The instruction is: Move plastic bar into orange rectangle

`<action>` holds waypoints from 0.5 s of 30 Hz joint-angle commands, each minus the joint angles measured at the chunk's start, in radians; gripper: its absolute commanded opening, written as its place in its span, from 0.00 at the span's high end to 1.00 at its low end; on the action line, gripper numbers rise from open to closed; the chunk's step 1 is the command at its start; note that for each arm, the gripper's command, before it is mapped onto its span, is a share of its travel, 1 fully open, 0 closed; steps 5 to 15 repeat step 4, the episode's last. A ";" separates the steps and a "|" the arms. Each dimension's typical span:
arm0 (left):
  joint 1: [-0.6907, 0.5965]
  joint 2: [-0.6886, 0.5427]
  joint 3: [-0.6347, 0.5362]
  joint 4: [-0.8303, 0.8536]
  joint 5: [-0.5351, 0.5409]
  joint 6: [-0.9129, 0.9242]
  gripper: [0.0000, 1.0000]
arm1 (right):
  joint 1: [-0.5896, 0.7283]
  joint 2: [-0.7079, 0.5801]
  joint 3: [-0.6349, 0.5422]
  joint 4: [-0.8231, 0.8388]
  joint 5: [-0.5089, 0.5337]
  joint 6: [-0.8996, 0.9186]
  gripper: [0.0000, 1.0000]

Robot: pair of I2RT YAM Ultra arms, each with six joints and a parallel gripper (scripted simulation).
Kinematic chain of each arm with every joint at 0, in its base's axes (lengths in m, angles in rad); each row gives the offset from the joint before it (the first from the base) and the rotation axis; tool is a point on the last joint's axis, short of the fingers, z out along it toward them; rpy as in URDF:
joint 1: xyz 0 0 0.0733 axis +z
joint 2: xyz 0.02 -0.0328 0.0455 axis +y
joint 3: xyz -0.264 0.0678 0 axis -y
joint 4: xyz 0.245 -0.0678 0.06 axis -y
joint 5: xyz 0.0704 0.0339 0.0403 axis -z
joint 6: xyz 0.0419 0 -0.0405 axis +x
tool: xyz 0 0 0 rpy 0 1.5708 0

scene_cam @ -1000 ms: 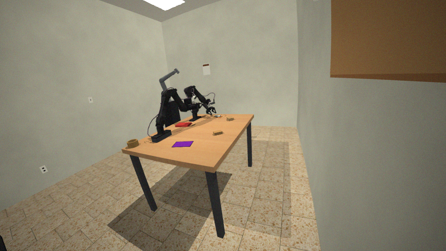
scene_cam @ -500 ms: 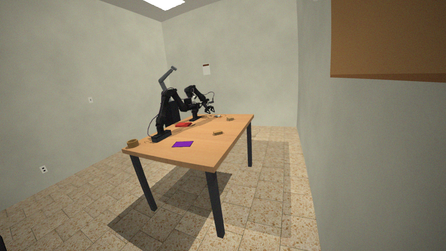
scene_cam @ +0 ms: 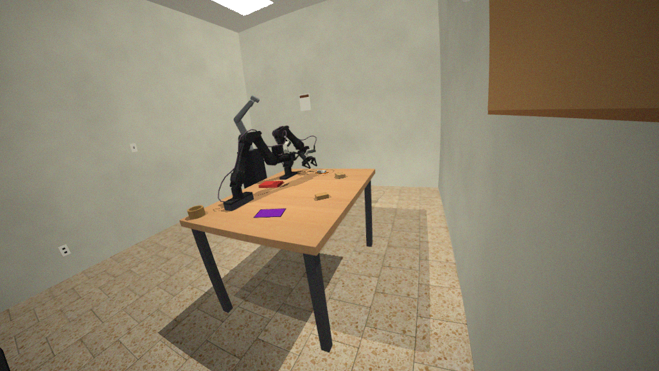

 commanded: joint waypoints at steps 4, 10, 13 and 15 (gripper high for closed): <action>0.005 0.002 0.041 -0.009 0.034 0.010 0.00 | -0.001 -0.022 0.014 0.008 -0.001 -0.003 0.43; 0.005 0.002 0.041 -0.009 0.034 0.010 0.00 | -0.001 -0.022 0.014 0.008 -0.001 -0.003 0.43; 0.005 0.002 0.041 -0.009 0.034 0.010 0.00 | -0.001 -0.022 0.014 0.008 -0.001 -0.003 0.43; 0.005 0.002 0.041 -0.009 0.034 0.010 0.00 | -0.001 -0.022 0.014 0.008 -0.001 -0.003 0.43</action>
